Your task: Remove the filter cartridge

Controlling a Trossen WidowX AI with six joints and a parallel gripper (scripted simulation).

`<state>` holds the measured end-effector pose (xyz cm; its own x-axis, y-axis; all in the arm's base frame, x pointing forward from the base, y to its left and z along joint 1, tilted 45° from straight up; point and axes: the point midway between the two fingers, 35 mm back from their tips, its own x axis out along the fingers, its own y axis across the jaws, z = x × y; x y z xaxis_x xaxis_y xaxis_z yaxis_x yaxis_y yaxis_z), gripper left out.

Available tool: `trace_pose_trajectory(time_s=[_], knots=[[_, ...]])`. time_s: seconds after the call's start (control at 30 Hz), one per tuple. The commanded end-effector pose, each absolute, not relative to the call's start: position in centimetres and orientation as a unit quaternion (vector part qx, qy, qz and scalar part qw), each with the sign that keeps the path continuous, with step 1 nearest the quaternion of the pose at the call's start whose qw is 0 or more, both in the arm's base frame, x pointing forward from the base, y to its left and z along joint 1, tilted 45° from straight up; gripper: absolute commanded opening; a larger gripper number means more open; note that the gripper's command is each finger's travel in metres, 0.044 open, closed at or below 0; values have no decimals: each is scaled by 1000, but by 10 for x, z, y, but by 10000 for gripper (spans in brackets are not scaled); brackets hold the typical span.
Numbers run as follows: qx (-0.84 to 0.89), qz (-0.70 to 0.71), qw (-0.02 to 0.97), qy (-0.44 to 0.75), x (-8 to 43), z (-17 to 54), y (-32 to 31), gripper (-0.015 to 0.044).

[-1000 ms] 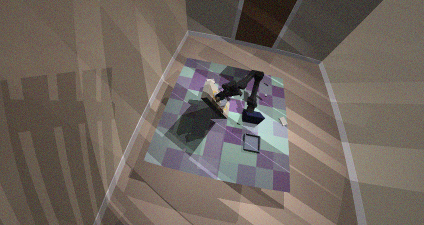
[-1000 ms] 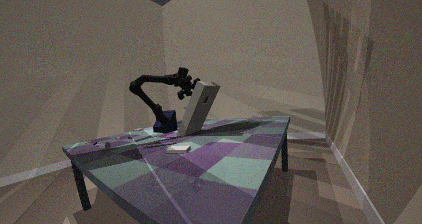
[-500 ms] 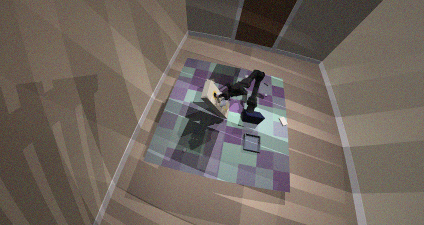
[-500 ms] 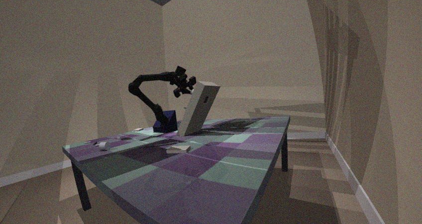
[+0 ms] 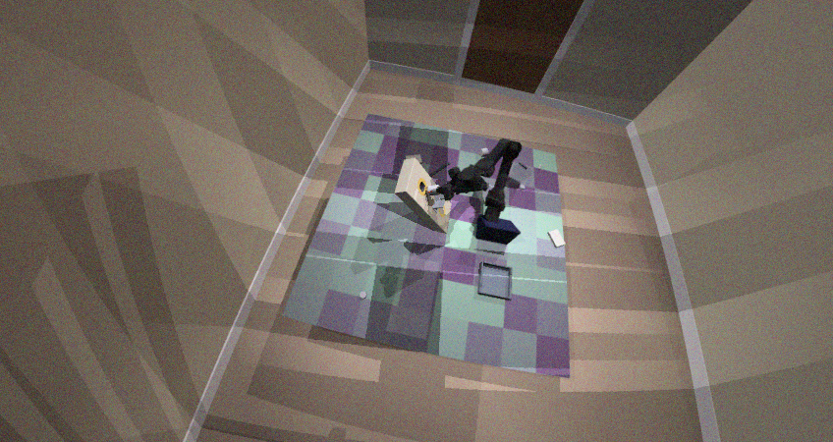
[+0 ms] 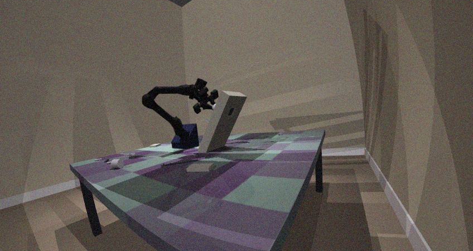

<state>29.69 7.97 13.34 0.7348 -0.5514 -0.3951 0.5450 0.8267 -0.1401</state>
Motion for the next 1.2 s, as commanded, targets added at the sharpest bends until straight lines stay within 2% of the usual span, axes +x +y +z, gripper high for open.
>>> trace_pose_trajectory(time_s=[0.0,0.4,0.53,0.57,1.0,1.17], knots=[[-6,-295,932,211,288,125,71,0],[-6,-295,932,211,270,106,54,0],[-6,-296,931,214,274,108,58,105],[-6,-296,931,214,274,108,58,115],[-6,-295,932,211,270,106,54,115],[-6,-295,932,211,293,130,75,115]])
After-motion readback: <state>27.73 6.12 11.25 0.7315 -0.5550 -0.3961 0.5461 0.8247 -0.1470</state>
